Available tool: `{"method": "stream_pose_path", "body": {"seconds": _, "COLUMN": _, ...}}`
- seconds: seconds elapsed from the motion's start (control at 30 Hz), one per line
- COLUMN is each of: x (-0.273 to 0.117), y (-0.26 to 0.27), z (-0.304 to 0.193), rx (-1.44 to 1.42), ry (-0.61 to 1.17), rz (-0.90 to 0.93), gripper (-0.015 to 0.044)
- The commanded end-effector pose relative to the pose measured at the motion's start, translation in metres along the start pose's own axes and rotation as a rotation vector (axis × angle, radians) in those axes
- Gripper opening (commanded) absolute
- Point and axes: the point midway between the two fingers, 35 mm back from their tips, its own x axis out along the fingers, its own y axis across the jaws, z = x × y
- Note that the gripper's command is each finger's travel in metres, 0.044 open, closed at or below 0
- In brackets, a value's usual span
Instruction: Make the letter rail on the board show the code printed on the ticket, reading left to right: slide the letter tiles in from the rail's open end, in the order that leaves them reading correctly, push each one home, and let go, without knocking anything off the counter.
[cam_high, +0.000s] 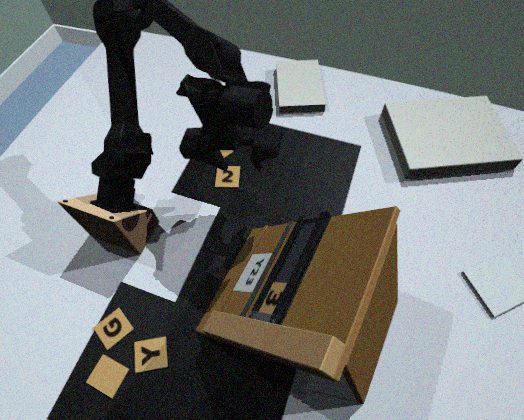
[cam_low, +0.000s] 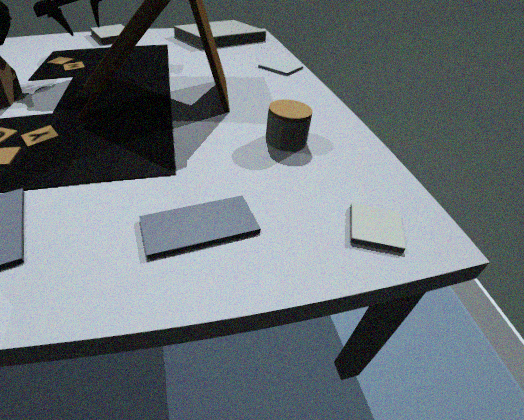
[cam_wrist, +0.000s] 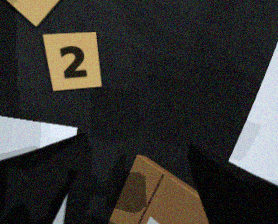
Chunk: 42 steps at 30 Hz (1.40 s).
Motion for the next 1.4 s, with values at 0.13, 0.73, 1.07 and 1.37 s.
{"method": "stream_pose_path", "body": {"seconds": 0.13, "x": 0.039, "y": 0.050, "z": 0.041, "rx": -0.146, "ry": -0.005, "rz": 0.200, "gripper": 0.0340}}
{"method": "stream_pose_path", "body": {"seconds": 0.73, "x": 0.073, "y": 0.066, "z": 0.047, "rx": -0.160, "ry": -0.008, "rz": 0.216, "gripper": 0.0340}}
{"method": "stream_pose_path", "body": {"seconds": 1.07, "x": 0.076, "y": 0.067, "z": 0.047, "rx": -0.161, "ry": -0.008, "rz": 0.216, "gripper": 0.0340}}
{"method": "stream_pose_path", "body": {"seconds": 1.37, "x": 0.089, "y": 0.070, "z": 0.047, "rx": -0.160, "ry": -0.009, "rz": 0.215, "gripper": 0.0340}}
